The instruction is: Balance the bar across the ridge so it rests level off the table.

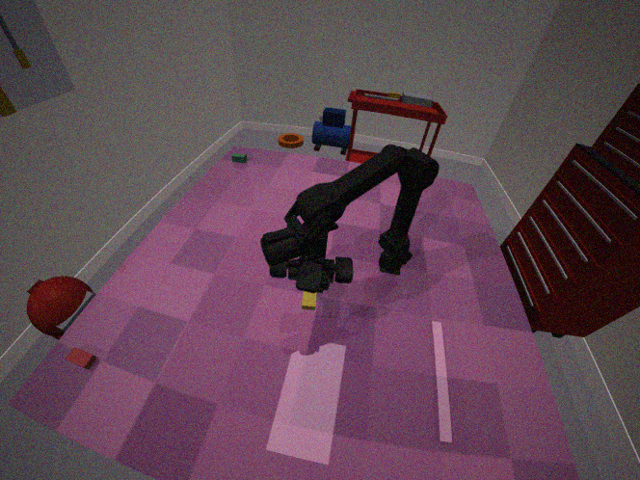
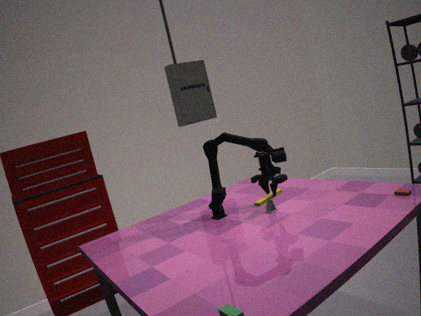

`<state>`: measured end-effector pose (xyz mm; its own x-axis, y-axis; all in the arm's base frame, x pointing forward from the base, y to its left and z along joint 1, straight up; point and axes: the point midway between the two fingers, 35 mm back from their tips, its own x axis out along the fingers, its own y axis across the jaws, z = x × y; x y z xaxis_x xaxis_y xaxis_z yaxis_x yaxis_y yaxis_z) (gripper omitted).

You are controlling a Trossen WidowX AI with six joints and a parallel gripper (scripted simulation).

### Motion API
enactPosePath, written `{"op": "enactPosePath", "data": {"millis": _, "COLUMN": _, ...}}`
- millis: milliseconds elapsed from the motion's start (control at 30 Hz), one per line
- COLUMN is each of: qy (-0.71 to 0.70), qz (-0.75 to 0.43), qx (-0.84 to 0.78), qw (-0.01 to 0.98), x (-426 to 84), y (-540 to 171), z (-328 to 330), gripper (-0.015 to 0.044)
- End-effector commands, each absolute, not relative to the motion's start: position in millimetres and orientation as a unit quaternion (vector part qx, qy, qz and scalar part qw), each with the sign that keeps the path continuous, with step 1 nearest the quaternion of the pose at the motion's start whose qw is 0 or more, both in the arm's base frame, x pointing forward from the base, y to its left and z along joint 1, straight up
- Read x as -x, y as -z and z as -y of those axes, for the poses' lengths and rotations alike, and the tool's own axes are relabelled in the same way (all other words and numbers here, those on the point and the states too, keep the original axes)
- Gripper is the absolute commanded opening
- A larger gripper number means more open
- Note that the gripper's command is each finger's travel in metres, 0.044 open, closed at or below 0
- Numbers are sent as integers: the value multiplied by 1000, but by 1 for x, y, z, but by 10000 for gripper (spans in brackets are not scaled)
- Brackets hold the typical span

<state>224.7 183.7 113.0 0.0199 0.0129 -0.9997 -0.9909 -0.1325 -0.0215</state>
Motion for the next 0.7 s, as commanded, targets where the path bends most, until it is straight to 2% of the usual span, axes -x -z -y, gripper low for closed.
{"op": "enactPosePath", "data": {"millis": 0, "qy": -530, "qz": -458, "qx": 533, "qw": 475, "x": -225, "y": -113, "z": -184, "gripper": 0}}
{"op": "enactPosePath", "data": {"millis": 667, "qy": -530, "qz": -458, "qx": 533, "qw": 475, "x": -225, "y": -111, "z": -184, "gripper": 0}}
